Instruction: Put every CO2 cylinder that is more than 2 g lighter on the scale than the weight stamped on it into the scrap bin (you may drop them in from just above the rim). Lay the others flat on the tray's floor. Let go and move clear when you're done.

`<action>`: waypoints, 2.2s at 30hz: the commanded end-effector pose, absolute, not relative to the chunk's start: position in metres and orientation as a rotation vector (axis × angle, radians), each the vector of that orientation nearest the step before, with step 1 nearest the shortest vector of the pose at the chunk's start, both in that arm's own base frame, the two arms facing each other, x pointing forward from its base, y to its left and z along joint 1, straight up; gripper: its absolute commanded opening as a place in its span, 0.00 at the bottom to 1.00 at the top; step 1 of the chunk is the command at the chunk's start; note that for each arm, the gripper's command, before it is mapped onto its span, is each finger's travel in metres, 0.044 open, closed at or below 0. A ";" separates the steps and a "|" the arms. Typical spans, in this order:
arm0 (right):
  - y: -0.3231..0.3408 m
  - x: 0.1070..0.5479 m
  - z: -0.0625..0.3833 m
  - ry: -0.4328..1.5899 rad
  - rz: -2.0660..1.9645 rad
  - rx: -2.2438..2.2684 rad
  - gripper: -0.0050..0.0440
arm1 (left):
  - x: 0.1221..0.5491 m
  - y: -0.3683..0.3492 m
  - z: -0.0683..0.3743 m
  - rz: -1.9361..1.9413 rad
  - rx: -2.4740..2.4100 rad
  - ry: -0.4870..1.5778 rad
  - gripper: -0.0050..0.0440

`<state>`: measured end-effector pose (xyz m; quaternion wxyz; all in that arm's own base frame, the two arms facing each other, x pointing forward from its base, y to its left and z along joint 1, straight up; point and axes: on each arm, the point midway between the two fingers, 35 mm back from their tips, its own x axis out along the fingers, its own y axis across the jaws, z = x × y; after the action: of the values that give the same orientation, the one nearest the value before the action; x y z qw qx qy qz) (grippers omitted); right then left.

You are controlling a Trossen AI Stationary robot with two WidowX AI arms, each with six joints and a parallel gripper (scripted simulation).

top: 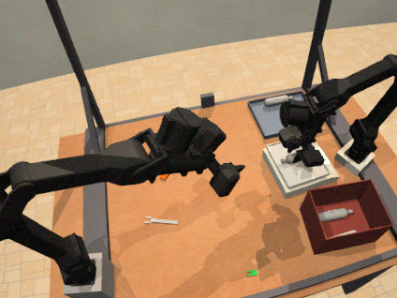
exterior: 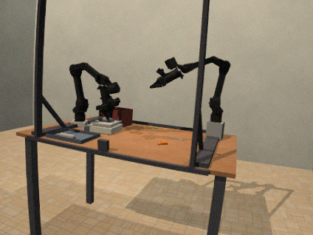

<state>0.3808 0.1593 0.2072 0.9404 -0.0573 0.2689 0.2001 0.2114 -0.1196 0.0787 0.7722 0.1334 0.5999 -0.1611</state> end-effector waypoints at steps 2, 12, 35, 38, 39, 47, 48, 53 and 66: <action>0.160 0.381 0.215 0.529 0.409 -0.113 1.00 | 0.215 -0.123 0.099 -0.353 0.274 1.258 0.64; 0.160 0.381 0.215 0.529 0.409 -0.113 1.00 | 0.201 -0.117 0.149 -0.354 0.274 1.259 1.00; 0.187 0.499 0.235 0.528 0.363 -0.100 1.00 | 0.091 -0.073 0.122 -0.527 0.377 1.191 1.00; 0.190 0.514 0.235 0.525 0.358 -0.098 1.00 | 0.080 -0.069 0.120 -0.546 0.386 1.180 1.00; 0.191 0.517 0.234 0.524 0.358 -0.098 1.00 | 0.078 -0.068 0.119 -0.550 0.388 1.178 1.00; 0.194 0.526 0.230 0.529 0.358 -0.099 1.00 | 0.073 -0.066 0.121 -0.562 0.390 1.167 1.00; 0.194 0.526 0.230 0.529 0.358 -0.099 1.00 | 0.073 -0.066 0.121 -0.562 0.390 1.167 1.00; 0.194 0.526 0.230 0.529 0.358 -0.099 1.00 | 0.073 -0.066 0.121 -0.562 0.390 1.167 1.00; 0.192 0.516 0.237 0.519 0.361 -0.098 1.00 | 0.080 -0.072 0.126 -0.554 0.377 1.167 0.76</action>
<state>0.5228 0.1946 0.2186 0.9443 -0.0513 0.2716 0.1787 0.0751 -0.0678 0.1183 0.7765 0.1819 0.5454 -0.2580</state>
